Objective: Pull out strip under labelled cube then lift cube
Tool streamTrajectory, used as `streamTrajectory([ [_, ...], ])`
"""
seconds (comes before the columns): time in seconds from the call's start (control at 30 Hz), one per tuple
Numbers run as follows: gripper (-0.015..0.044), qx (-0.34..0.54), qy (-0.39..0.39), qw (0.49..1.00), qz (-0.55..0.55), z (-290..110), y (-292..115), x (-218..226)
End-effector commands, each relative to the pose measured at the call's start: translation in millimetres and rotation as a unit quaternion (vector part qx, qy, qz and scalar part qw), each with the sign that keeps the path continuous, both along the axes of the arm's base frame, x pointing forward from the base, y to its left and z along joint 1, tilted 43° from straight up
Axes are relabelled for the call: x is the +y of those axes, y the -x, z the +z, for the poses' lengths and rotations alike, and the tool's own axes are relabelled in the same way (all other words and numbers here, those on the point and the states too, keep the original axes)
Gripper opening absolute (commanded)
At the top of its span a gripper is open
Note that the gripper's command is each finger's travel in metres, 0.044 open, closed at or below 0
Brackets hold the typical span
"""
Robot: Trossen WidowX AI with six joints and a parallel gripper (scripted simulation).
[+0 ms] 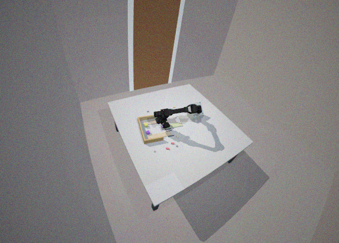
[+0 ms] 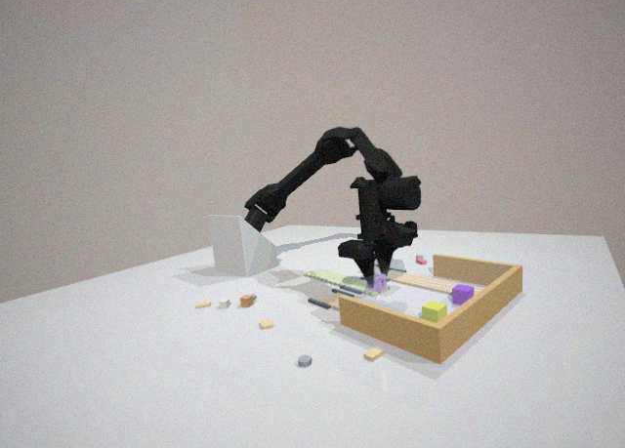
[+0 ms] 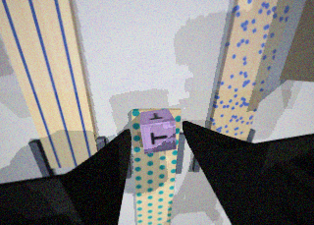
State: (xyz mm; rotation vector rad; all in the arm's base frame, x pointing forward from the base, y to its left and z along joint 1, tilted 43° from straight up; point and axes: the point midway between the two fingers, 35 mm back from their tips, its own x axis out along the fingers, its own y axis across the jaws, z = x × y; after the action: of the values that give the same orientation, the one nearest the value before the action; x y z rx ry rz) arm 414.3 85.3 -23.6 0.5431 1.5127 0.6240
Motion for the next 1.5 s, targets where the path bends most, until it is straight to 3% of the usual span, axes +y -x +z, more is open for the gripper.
streamTrajectory([
  [0.0, 0.025, 0.006, -0.003, 1.0, -0.002, -7.5, 2.8, 5.2],
  [0.3, 0.025, 0.006, -0.003, 1.0, -0.002, -11.4, 3.5, 9.2],
  [0.43, 0.0145, 0.002, -0.001, 1.0, 0.0, -9.2, 2.1, 8.4],
  [0.67, 0.0098, 0.002, -0.001, 1.0, 0.0, -9.2, 2.1, 8.4],
  [0.8, 0.0, 0.002, -0.001, 1.0, 0.0, -7.9, 4.4, 6.6],
  [1.27, 0.0, 0.007, -0.002, 1.0, -0.002, 17.0, 57.4, -27.0],
  [1.47, 0.0, 0.008, -0.002, 1.0, -0.002, 18.0, 62.4, -28.7],
])
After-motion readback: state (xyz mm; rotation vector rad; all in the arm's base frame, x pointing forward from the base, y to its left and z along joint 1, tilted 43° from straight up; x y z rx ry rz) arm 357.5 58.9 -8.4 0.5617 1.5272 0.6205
